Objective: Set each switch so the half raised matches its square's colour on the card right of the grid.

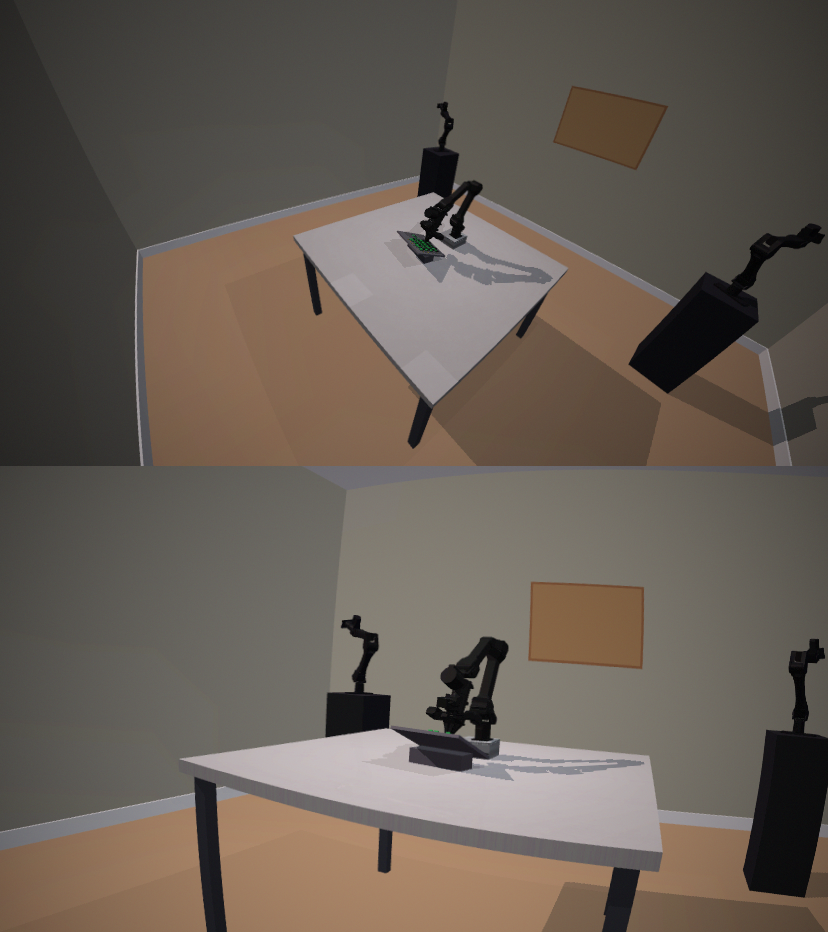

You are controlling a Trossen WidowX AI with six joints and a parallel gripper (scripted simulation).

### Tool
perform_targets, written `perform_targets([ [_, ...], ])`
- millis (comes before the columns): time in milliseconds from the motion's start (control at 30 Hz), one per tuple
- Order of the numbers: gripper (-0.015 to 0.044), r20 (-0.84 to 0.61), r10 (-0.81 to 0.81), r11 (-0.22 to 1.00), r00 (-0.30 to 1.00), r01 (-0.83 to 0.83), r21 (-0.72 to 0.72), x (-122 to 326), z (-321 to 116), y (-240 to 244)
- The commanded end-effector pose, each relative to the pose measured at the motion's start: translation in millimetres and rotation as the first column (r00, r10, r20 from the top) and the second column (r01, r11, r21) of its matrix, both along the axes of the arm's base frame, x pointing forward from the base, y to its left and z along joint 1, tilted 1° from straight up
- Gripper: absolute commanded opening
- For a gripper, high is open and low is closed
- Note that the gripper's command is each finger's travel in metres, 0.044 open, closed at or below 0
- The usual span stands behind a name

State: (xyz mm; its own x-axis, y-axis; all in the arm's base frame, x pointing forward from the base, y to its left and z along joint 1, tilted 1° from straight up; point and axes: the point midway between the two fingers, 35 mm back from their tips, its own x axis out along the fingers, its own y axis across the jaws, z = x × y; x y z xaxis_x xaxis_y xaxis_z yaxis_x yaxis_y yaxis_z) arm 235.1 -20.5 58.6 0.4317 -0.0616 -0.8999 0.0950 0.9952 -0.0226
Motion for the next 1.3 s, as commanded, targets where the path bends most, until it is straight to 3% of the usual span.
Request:
perform_targets([
  [0, 0.0000, 0.001, 0.007, 1.000, 1.000, -0.007, 0.001, 1, 0, 1],
  [1100, 0.0000, 0.002, 0.007, 1.000, 1.000, -0.007, 0.001, 2, -4, 0],
  [1267, 0.0000, -0.021, 0.006, 1.000, 1.000, -0.005, 0.003, -17, 45, 3],
])
